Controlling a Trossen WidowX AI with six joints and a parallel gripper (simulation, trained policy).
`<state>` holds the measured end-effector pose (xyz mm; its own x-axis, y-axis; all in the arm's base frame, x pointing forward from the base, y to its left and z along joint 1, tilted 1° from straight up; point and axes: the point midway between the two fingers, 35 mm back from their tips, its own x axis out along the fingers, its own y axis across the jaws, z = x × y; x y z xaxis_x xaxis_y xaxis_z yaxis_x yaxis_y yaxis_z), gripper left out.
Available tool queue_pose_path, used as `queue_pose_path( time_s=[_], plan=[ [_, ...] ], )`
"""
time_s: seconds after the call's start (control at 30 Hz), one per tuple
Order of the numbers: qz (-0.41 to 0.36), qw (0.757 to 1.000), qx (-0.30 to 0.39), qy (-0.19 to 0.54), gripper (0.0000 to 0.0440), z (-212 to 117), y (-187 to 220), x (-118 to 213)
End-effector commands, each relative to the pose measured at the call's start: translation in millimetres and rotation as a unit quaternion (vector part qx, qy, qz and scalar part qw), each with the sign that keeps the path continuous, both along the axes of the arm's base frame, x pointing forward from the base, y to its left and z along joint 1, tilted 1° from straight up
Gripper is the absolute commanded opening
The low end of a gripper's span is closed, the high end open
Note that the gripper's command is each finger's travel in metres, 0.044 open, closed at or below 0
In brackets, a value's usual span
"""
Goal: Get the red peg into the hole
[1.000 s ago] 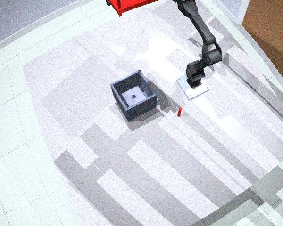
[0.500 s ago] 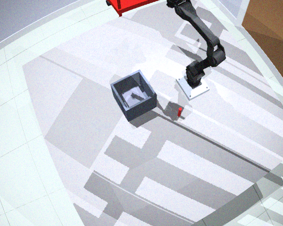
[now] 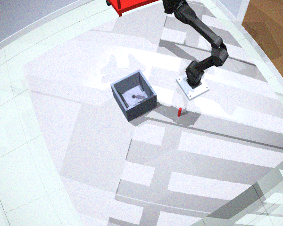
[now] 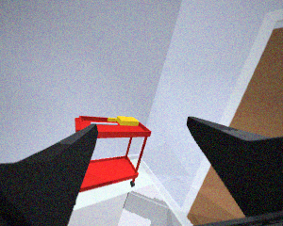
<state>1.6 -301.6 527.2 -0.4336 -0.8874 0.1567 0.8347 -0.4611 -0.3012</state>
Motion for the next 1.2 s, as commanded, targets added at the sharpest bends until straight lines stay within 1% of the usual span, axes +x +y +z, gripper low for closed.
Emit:
queue_pose_path(
  time_s=[0.0,0.27,0.53,0.83,1.17],
  plan=[
    [0.038,0.999,-0.011,-0.03,0.044,1.8,5.1,13.1],
    [0.131,0.986,-0.014,-0.104,0.044,-5.8,10.1,51.8],
    [0.216,0.96,-0.002,-0.178,0.044,-15.3,19.5,89.6],
    [0.3,0.918,0.028,-0.258,0.044,-28.5,34.9,130.3],
    [0.375,0.859,0.081,-0.339,0.044,-46.4,58.1,172.5]
  ],
)
